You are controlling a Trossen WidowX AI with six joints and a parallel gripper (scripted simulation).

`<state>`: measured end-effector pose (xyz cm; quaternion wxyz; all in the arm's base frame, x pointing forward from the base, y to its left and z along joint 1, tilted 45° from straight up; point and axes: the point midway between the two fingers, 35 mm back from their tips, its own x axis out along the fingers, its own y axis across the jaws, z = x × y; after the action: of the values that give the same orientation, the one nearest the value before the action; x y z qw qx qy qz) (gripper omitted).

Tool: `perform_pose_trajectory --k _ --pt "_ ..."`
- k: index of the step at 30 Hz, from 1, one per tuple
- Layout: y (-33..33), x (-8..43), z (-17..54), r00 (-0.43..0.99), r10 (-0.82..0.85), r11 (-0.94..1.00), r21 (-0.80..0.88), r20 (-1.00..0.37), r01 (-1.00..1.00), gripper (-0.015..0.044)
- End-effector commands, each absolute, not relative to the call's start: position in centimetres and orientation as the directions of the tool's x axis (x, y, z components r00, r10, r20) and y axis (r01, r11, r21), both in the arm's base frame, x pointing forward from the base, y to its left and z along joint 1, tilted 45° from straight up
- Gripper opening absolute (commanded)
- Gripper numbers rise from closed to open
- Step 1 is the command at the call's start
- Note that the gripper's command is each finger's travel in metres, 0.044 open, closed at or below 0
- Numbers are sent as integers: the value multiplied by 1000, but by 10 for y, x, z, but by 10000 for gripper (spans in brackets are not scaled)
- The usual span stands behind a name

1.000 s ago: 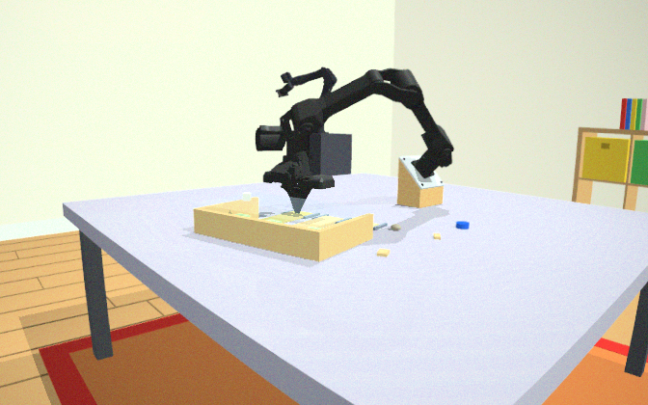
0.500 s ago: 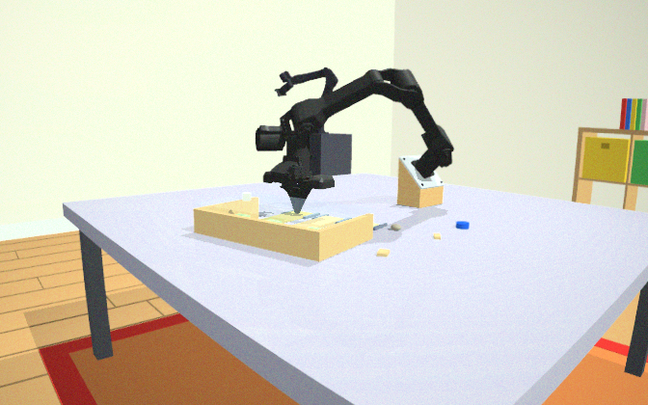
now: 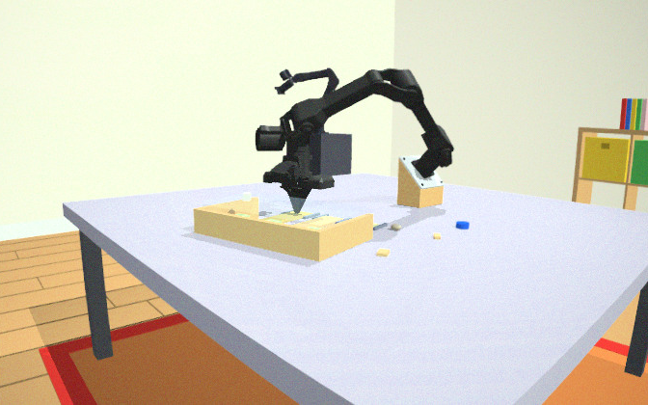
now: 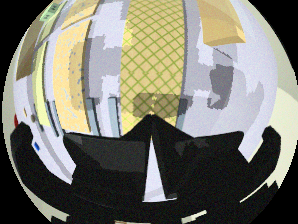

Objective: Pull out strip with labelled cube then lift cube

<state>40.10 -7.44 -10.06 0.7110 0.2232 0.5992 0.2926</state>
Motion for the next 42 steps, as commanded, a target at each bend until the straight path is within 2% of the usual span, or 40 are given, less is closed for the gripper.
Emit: perform_pose_trajectory --k 1,27,42 --pt "-71 402 -101 111 688 725 672 -718 -150 0" --pt "-70 404 -104 111 688 725 672 -718 -150 0" --pt "-72 382 -110 110 687 726 672 -718 -150 0"
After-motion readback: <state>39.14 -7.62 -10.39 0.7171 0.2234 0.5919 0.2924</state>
